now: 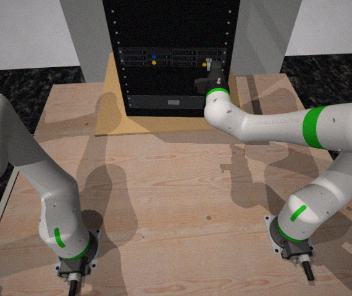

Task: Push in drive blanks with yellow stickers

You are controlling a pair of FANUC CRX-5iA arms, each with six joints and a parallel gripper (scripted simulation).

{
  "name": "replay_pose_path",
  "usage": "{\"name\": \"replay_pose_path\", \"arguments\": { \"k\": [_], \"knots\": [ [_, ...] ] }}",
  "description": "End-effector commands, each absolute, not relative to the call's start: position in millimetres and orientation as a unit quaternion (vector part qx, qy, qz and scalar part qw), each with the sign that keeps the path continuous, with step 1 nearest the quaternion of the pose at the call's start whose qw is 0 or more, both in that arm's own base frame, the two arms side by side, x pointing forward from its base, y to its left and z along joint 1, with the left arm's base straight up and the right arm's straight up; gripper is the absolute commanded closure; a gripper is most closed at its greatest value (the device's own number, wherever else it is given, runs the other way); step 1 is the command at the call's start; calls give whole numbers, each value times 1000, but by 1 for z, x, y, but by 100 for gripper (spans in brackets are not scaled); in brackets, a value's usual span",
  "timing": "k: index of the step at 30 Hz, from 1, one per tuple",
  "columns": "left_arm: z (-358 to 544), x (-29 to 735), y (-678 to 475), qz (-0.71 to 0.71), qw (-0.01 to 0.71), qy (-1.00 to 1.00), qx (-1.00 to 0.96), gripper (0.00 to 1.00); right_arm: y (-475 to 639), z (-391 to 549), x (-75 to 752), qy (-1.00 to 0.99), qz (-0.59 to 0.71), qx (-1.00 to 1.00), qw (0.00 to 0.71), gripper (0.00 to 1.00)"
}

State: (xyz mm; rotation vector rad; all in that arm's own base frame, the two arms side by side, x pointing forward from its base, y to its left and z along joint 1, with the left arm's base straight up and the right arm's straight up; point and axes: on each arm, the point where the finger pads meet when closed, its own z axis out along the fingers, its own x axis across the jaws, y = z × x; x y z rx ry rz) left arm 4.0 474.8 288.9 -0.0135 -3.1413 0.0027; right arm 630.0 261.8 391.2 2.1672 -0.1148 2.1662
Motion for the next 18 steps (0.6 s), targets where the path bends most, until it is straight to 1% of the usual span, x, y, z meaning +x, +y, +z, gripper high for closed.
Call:
{"name": "replay_pose_path", "arguments": {
  "k": [1, 18],
  "knots": [
    [290, 4, 475, 0, 0, -1000, -4, 0, 262, 392, 631, -38, 707, 706, 37, 100],
    [290, 4, 475, 0, 0, -1000, -4, 0, 261, 392, 634, -38, 707, 706, 37, 100]
  ]
}}
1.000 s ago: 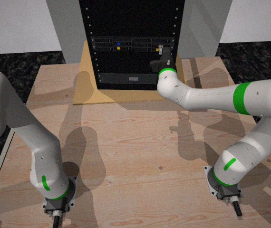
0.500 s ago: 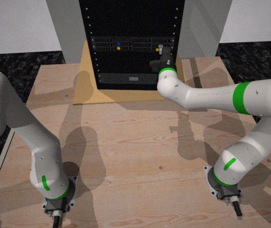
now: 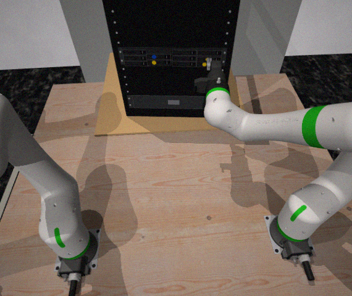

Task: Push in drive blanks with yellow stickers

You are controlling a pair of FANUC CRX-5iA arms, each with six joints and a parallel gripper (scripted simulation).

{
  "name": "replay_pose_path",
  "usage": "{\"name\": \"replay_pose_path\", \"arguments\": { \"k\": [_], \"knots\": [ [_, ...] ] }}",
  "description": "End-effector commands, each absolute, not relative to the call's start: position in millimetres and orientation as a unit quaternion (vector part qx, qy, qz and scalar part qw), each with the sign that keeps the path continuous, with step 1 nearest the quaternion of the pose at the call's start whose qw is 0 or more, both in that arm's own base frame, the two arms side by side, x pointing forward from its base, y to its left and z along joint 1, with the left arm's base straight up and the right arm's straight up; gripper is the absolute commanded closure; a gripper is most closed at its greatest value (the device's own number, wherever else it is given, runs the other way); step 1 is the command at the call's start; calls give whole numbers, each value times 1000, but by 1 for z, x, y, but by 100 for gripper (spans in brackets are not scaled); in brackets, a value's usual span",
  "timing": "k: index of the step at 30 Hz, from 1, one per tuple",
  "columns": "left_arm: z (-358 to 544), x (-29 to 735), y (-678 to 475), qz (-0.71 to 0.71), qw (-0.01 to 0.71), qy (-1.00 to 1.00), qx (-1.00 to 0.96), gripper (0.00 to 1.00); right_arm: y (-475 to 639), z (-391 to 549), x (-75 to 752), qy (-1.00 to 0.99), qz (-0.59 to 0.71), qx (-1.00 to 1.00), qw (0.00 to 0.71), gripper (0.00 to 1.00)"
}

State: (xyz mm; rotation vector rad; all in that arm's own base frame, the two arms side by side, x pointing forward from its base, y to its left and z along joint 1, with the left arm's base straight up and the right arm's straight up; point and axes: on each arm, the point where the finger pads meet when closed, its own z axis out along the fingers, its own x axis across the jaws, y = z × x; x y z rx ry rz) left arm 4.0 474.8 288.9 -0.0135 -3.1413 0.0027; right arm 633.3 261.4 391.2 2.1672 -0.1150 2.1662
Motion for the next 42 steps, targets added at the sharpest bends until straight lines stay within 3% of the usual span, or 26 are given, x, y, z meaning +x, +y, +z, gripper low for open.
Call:
{"name": "replay_pose_path", "arguments": {
  "k": [1, 42],
  "knots": [
    [290, 4, 475, 0, 0, -1000, -4, 0, 261, 392, 635, -38, 707, 706, 37, 100],
    [290, 4, 475, 0, 0, -1000, -4, 0, 261, 392, 639, -38, 707, 706, 37, 100]
  ]
}}
